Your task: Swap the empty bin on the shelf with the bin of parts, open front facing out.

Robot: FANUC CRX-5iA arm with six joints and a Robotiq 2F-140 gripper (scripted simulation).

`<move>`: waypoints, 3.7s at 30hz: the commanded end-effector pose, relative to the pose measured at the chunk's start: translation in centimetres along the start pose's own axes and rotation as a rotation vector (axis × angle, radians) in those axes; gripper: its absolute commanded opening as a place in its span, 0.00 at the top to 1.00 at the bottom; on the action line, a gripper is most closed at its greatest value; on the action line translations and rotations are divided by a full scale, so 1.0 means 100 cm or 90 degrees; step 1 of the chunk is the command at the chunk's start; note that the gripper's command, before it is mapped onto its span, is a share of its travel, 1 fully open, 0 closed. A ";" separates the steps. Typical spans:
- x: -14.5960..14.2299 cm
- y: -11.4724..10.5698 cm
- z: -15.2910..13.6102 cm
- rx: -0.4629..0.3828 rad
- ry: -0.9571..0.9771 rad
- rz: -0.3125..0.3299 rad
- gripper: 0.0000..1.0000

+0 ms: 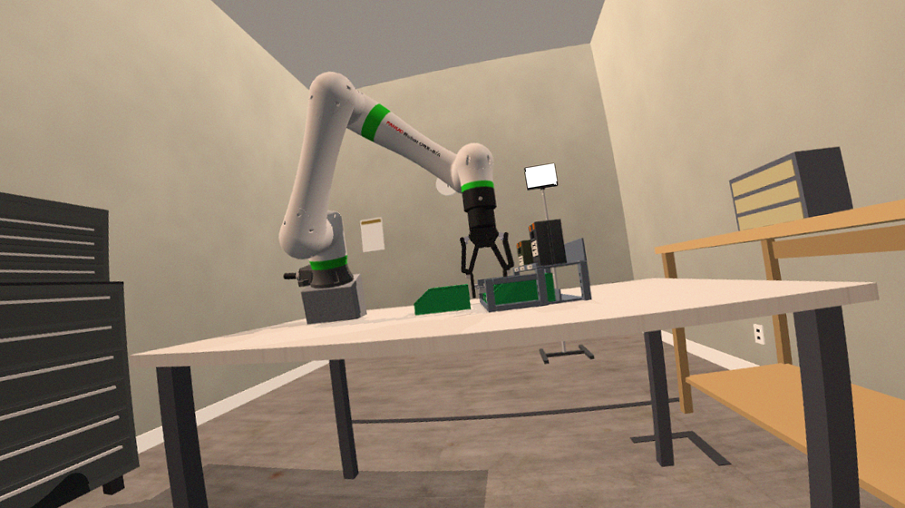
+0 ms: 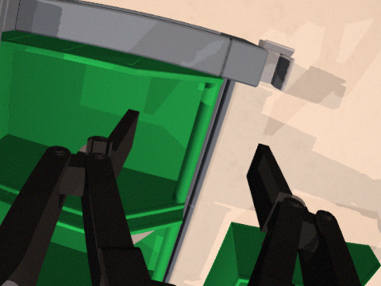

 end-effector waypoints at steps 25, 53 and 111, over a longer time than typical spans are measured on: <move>-0.001 -0.001 0.000 0.000 0.000 0.001 0.90; -0.001 -0.001 0.000 0.000 0.000 0.001 0.90; -0.001 -0.023 0.000 0.000 0.000 0.001 0.90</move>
Point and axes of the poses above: the point where the finger pads meet when closed, its own y axis out along the fingers, its own x axis across the jaws, z = x × y, the point moved 5 cm from there along -y, back along the fingers, and after that the axes turned 15 degrees about y, right-handed, at the moved point
